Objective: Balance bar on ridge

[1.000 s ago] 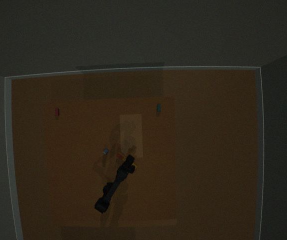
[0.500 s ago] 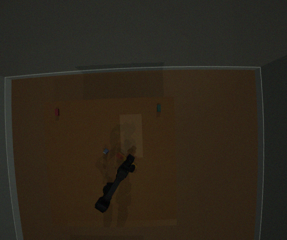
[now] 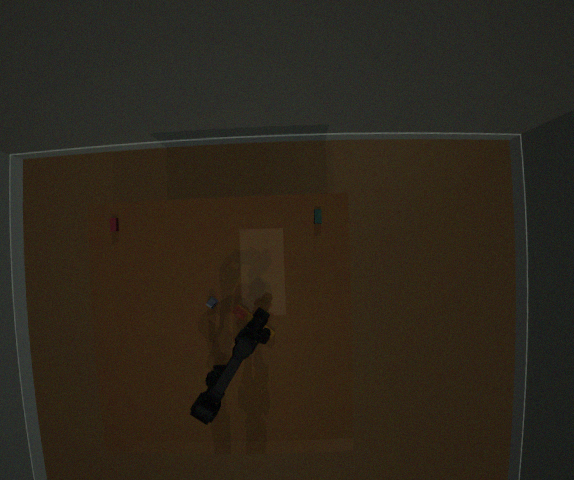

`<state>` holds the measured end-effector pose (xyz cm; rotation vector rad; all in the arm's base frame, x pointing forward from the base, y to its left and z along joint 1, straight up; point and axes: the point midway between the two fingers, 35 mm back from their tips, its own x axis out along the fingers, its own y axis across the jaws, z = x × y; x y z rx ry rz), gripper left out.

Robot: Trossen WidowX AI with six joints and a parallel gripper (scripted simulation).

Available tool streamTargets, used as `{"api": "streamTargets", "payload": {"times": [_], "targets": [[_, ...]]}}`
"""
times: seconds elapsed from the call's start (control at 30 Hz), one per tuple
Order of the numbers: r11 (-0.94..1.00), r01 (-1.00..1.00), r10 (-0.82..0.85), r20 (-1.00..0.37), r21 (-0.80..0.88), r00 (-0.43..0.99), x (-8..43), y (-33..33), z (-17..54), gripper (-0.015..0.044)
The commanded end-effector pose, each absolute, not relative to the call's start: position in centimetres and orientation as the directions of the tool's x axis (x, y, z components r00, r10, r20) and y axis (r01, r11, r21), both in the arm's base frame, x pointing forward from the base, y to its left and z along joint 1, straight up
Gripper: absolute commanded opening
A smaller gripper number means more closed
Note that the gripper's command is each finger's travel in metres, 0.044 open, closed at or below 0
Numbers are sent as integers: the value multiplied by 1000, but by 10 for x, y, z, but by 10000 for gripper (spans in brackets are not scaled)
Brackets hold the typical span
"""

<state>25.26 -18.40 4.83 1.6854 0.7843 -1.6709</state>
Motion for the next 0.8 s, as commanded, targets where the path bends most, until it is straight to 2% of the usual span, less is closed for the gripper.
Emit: {"api": "streamTargets", "payload": {"times": [0.0,0.13,0.37,0.6,0.7,0.77], "targets": [[-626,779,-15,-1000,26,21,253,-183,48,315],[-626,779,-15,-1000,26,21,253,-183,48,315],[-624,781,-19,-1000,26,18,253,-184,48,131],[-624,781,-19,-1000,26,18,253,-184,48,85],[-624,781,-19,-1000,26,18,253,-184,52,6],[-624,781,-19,-1000,26,18,254,-185,57,0]]}}
